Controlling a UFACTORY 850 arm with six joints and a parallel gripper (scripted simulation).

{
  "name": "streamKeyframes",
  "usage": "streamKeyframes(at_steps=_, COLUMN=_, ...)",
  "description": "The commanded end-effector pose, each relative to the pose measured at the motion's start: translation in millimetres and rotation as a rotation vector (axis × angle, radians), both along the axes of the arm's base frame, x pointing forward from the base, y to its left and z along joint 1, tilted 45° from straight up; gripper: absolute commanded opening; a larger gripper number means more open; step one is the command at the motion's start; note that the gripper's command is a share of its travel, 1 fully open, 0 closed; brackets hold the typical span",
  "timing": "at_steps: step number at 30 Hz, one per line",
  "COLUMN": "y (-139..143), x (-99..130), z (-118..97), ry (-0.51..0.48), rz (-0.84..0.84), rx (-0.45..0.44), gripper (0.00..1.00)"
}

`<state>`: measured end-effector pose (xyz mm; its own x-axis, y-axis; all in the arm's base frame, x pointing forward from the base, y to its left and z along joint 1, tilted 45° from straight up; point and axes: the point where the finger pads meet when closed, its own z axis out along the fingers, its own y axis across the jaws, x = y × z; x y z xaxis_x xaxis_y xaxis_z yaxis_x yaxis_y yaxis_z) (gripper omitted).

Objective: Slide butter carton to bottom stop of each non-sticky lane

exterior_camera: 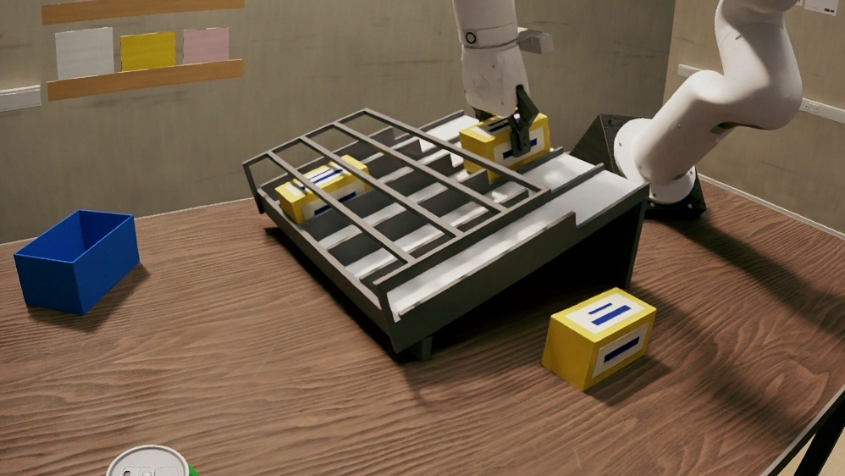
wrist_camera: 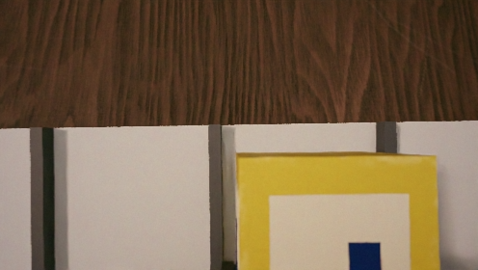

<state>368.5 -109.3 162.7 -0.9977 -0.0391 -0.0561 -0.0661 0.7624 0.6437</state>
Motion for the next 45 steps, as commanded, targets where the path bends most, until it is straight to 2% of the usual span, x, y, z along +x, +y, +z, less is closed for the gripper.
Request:
streamKeyframes(at_steps=1, y=-0.6, x=0.4, z=0.3, ry=-0.001, rz=0.000, rx=-0.001, gripper=0.75)
streamKeyframes(at_steps=45, y=-0.6, x=0.4, z=0.4, ry=-0.001, rz=0.000, rx=-0.001, gripper=0.78)
